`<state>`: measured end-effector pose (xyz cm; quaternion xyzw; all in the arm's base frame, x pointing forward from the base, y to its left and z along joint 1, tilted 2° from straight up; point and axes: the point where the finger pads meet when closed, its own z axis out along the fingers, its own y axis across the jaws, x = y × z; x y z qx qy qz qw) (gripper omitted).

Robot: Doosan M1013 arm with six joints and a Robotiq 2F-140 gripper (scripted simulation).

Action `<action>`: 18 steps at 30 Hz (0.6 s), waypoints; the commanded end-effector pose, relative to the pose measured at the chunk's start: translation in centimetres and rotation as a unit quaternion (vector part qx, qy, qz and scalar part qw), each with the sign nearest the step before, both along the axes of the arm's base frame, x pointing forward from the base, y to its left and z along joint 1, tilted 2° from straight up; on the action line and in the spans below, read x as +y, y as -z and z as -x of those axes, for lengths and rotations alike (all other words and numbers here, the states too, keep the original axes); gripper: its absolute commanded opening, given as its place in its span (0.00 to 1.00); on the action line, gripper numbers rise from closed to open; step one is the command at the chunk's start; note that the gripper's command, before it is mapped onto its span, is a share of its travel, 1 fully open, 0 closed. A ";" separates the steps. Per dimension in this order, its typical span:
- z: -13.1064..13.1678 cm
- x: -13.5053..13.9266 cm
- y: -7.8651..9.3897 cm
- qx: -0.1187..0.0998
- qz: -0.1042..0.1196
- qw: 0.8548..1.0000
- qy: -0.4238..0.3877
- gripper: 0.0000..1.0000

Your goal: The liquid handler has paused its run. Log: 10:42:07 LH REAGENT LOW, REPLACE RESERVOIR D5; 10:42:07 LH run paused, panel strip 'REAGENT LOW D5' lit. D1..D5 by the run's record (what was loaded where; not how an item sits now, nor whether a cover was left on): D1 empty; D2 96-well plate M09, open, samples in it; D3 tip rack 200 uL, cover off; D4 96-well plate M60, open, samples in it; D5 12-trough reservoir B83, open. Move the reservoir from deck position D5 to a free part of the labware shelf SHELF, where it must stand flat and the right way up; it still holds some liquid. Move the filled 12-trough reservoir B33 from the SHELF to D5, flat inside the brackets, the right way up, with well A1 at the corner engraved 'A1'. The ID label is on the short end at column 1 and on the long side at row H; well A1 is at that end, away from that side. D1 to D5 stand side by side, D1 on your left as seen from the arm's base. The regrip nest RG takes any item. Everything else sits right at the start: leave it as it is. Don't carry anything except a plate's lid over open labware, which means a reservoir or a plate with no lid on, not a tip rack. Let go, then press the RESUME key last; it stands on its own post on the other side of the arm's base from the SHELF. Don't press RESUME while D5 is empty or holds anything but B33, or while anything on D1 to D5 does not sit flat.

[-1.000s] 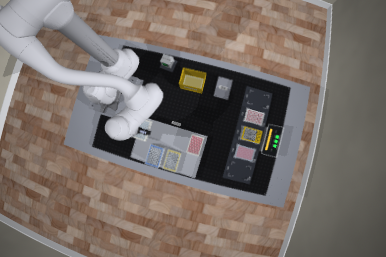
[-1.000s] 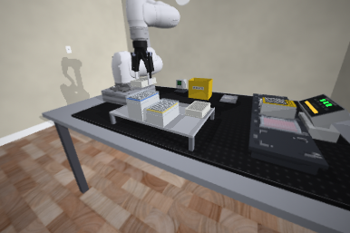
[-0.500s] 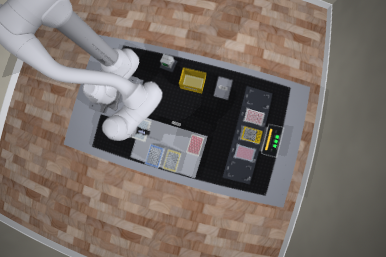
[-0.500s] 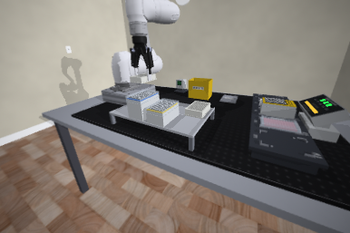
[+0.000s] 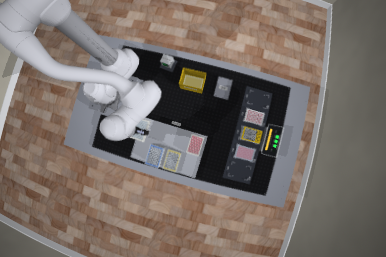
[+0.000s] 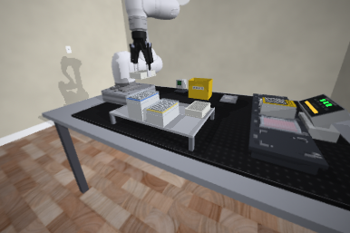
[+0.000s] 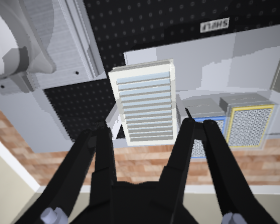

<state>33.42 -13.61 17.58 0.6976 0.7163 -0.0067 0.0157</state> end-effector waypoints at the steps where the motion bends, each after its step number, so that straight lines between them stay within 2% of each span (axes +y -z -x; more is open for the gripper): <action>1: -0.4 0.1 -1.1 -0.006 -0.001 1.000 0.000 0.00; 18: -0.3 0.2 -3.6 -0.006 -0.001 1.000 0.000 0.00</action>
